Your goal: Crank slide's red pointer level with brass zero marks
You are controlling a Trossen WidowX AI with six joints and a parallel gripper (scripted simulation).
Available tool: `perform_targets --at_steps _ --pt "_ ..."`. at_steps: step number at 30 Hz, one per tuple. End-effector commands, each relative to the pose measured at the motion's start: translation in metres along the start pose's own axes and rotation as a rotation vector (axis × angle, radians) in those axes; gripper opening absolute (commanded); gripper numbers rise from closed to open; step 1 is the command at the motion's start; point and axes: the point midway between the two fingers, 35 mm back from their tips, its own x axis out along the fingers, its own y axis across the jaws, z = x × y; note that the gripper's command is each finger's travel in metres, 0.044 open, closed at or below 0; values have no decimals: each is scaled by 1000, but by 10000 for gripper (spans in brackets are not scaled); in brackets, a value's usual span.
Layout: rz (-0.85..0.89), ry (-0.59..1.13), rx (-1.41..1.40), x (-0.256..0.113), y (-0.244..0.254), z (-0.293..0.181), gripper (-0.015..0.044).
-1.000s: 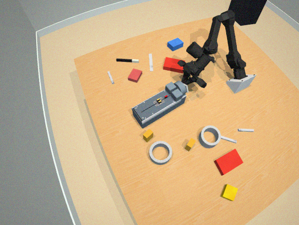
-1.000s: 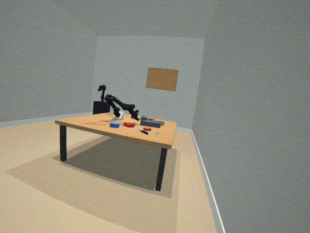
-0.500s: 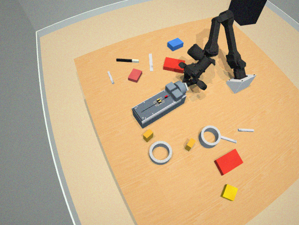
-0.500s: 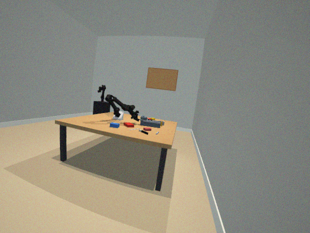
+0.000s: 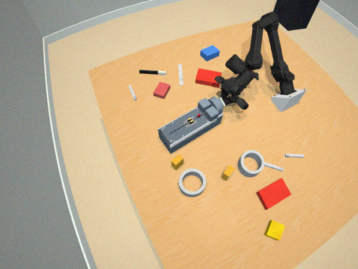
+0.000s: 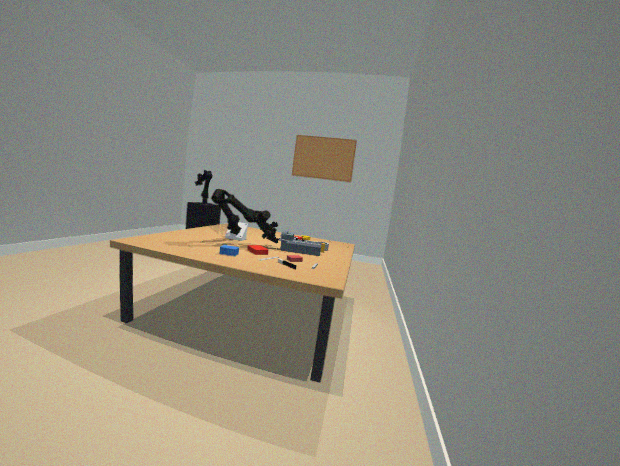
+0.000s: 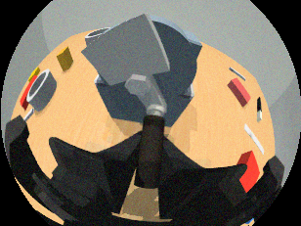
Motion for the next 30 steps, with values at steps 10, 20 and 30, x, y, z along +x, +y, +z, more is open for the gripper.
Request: perform_targets --at_steps 10,20,30 --pt "19 8 -5 3 12 -4 0" --pt "19 8 -5 3 15 -4 0" --pt "20 8 -5 3 18 -4 0"
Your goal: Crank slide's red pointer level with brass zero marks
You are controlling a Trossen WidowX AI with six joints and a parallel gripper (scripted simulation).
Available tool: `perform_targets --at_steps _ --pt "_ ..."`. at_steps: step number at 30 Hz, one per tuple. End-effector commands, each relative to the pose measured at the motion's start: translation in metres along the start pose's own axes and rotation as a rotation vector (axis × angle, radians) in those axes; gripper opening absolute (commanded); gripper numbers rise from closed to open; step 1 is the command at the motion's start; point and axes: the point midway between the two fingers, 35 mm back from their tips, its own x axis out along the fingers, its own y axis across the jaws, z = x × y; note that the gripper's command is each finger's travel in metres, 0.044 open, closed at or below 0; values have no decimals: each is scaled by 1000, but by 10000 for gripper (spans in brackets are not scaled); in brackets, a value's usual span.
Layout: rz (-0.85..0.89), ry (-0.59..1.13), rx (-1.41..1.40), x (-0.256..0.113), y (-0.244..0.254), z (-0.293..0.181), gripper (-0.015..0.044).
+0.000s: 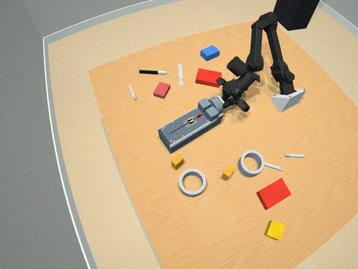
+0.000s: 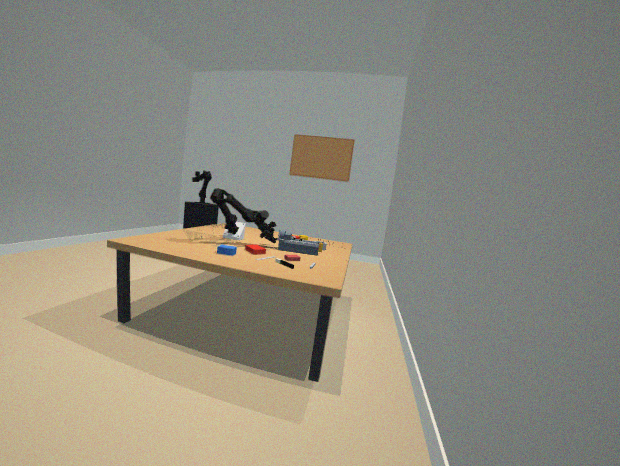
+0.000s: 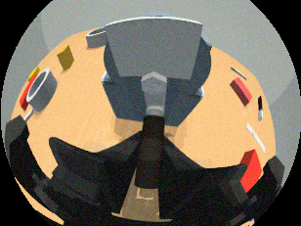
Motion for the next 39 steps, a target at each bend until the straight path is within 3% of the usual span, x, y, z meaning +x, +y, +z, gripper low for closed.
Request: perform_targets --at_steps 1,39 --pt "25 0 -10 1 9 -1 0" --pt "26 0 -9 -2 19 1 0"
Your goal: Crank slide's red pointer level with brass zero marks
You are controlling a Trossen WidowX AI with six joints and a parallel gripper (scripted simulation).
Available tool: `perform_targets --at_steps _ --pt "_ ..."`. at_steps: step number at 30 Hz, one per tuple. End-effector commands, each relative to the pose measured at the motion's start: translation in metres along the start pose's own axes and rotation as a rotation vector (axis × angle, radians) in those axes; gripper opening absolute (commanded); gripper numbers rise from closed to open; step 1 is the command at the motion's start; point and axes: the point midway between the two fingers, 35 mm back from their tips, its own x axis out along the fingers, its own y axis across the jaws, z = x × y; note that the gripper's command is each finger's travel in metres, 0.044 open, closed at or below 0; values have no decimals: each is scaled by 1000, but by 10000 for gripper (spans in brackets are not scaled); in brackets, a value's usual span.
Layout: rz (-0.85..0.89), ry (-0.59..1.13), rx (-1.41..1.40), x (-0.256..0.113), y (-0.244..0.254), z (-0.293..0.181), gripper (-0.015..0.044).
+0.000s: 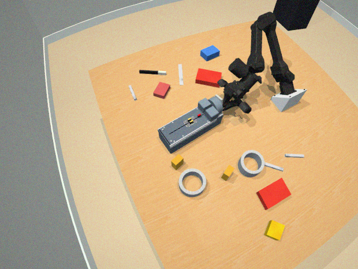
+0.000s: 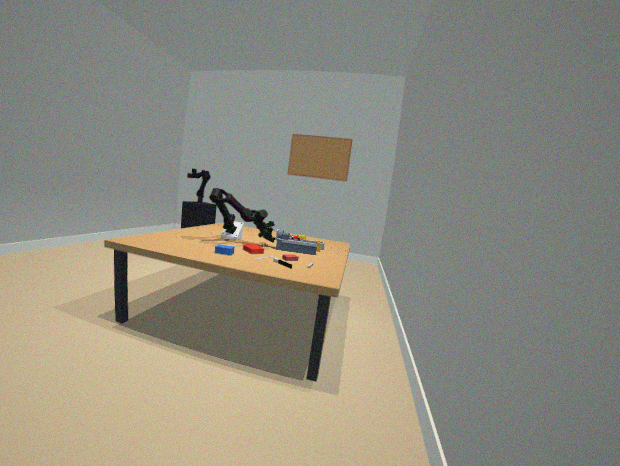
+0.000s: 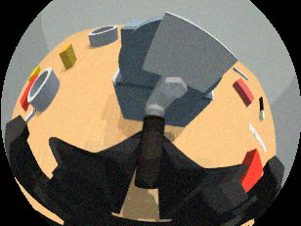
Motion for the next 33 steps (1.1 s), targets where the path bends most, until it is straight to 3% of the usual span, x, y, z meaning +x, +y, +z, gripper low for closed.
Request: perform_targets --at_steps 1,33 --pt "24 -8 -11 -2 9 1 0" --pt "25 -8 -10 -15 22 14 0"
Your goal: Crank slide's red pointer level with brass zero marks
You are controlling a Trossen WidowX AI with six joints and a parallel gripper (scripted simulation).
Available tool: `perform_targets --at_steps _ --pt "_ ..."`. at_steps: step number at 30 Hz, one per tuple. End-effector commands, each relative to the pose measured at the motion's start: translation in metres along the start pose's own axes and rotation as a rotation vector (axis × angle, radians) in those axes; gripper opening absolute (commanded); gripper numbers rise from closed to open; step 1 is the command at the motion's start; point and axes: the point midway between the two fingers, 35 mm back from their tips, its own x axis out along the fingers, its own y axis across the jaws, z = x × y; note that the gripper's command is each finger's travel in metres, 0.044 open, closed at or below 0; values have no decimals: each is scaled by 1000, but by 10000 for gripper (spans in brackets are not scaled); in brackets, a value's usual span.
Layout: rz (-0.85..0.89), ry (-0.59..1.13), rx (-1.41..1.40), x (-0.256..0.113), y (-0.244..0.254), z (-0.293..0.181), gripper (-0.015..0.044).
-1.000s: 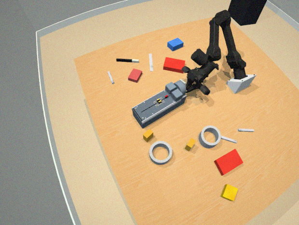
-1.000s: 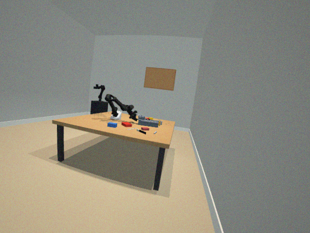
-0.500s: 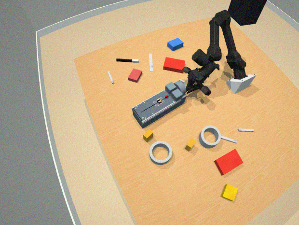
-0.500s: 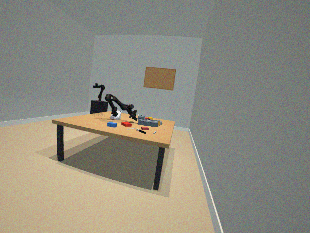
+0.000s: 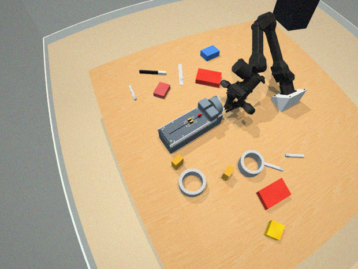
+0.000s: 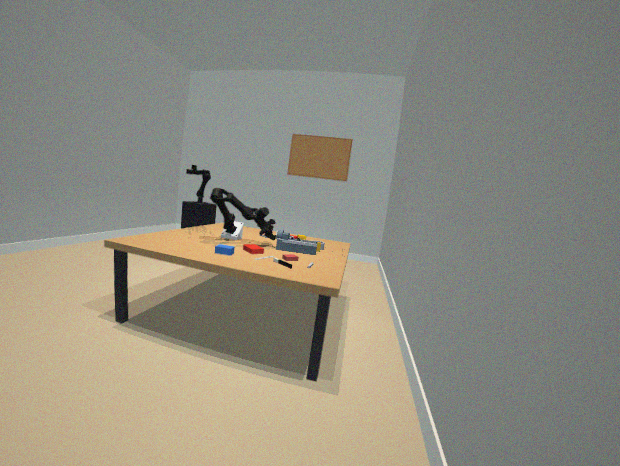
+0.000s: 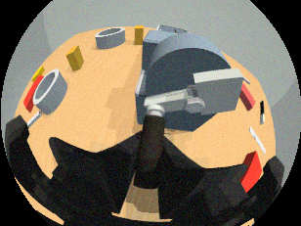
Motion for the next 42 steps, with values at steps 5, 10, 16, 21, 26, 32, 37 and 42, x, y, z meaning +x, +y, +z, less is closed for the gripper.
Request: perform_targets --at_steps 5,10,16,21,26,32,37,42 --pt "9 -8 -5 -9 6 9 0" --pt "9 -8 -5 -14 7 13 0" --pt "10 -8 -5 -19 5 18 0" --pt "10 -8 -5 -21 3 20 0" --pt "10 -8 -5 -21 3 20 0" --pt "10 -8 -5 -21 2 20 0" --pt "10 -8 -5 -21 2 20 0" --pt "10 -8 -5 -21 2 20 0"
